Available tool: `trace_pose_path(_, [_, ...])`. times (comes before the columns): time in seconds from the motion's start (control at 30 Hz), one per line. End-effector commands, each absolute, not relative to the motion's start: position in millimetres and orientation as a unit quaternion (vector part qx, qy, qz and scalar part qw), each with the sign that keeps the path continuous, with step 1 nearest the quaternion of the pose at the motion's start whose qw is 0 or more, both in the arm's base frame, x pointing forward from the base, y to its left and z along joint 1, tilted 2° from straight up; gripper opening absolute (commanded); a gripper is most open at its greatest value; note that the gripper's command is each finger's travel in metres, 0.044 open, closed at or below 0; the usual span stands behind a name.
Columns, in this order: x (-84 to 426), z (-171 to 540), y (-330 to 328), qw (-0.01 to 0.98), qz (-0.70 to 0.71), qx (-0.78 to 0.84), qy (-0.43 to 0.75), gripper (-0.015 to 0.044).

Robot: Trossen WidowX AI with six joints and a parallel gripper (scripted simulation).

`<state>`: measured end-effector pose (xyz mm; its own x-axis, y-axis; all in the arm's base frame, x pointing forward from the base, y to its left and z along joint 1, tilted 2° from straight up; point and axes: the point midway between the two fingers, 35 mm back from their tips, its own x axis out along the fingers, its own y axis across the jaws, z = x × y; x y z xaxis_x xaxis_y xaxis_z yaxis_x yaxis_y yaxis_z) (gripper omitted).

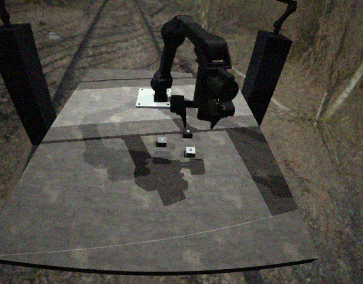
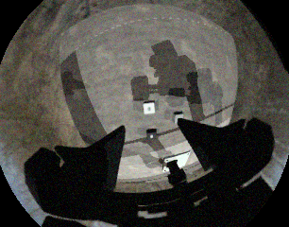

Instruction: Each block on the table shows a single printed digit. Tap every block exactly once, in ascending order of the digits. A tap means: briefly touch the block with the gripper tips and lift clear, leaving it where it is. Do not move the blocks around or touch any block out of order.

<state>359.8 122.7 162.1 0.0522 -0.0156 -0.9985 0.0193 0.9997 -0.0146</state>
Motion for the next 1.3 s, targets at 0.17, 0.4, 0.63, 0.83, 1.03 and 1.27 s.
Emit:
trace_pose_path(0.17, [361.3,152.2,122.5,0.724,-0.012,-0.001,0.69,0.0348])
trace_pose_path(0.4, [363.6,80.3,120.8,0.724,-0.012,-0.001,0.69,0.0164])
trace_pose_path(0.63, [363.6,80.3,120.8,0.724,-0.012,-0.001,0.69,0.002])
trace_pose_path(0.83, [363.6,80.3,120.8,0.724,-0.012,-0.001,0.69,0.002])
trace_pose_path(1.03, [364.2,73.2,120.7,0.724,-0.012,-0.001,0.69,0.002])
trace_pose_path(1.27, [364.8,62.0,120.5,0.724,-0.012,-0.001,0.69,0.002])
